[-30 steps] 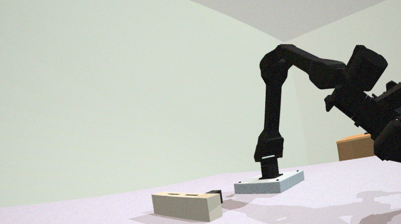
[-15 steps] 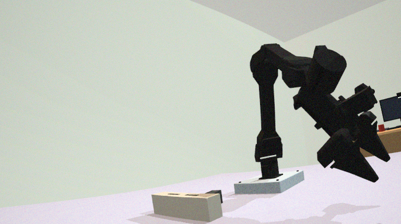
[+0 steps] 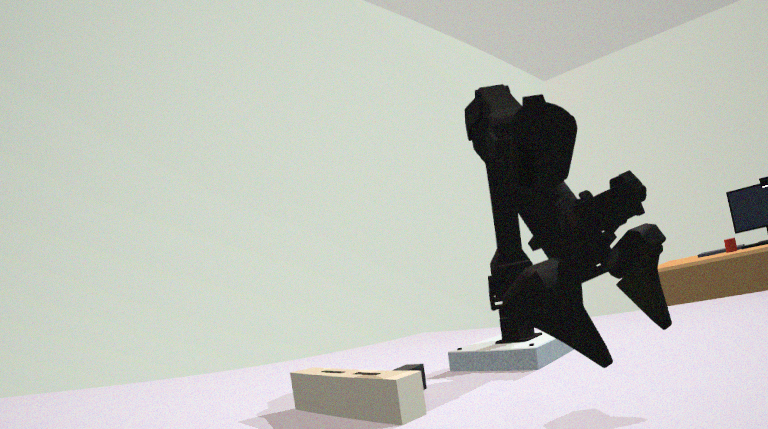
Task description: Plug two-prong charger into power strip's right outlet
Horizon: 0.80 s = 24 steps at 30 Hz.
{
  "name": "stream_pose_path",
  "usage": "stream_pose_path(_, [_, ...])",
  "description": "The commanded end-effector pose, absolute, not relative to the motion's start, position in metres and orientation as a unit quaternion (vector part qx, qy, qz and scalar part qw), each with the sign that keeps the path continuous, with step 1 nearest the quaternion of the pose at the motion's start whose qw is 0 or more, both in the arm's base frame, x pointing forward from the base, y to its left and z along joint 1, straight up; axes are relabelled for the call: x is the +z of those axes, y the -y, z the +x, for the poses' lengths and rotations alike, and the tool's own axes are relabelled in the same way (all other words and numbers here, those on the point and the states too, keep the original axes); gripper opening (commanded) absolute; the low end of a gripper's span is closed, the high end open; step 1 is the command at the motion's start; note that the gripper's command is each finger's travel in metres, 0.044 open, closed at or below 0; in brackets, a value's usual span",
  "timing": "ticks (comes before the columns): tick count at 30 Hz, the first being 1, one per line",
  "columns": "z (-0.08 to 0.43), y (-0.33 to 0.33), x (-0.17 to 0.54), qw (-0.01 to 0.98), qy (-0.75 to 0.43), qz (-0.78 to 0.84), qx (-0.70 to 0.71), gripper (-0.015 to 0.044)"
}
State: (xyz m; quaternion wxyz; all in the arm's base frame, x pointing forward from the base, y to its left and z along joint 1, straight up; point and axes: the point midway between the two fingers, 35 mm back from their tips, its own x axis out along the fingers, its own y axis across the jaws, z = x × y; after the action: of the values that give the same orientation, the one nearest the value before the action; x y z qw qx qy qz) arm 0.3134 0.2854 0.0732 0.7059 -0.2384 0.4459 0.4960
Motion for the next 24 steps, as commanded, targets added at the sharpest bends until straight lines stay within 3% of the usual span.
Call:
stream_pose_path(1, [0.32, -0.262, 0.074, 0.713, -0.457, -0.242, 0.473, 0.044])
stream_pose_path(24, [0.332, -0.13, 0.073, 0.738, -0.551, -0.208, 0.331, 0.044])
